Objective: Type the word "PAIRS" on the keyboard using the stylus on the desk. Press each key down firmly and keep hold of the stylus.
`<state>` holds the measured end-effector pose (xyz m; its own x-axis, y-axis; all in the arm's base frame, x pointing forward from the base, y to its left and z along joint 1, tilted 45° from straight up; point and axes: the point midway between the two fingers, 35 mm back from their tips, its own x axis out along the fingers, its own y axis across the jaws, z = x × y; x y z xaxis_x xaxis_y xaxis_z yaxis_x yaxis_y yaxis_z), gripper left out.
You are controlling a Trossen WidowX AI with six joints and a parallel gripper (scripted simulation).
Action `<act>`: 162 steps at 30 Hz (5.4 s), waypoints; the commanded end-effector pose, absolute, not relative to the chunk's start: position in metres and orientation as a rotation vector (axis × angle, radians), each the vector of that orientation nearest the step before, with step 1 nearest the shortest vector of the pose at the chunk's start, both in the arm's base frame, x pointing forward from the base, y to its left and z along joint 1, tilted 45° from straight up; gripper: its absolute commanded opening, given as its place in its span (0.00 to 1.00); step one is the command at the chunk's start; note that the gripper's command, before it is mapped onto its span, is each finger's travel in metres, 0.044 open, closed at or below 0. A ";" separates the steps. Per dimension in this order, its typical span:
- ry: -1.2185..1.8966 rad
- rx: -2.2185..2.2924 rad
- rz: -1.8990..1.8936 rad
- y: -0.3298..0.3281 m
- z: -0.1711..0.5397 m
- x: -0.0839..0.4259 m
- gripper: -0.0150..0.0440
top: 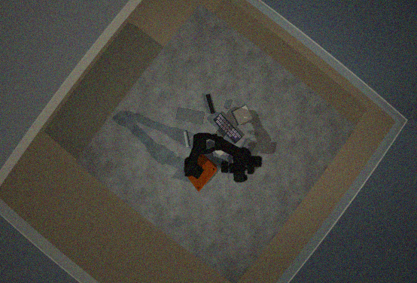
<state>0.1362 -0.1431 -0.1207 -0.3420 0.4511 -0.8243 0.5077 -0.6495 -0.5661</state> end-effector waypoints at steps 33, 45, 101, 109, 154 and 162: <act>1.671 1.197 -1.369 -0.154 -0.053 0.205 0.25; 1.819 0.786 -0.899 -0.142 -0.022 0.236 0.25; 1.573 -1.157 0.984 -0.026 0.138 0.309 0.25; 1.571 -1.157 0.985 -0.011 0.124 0.311 0.25; 1.571 -1.156 0.986 0.008 0.103 0.314 0.39; 1.571 -1.156 0.986 0.010 0.100 0.314 0.39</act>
<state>0.3139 0.0090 0.1023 -0.1336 -0.2333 -0.9632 -0.9689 0.2348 0.0776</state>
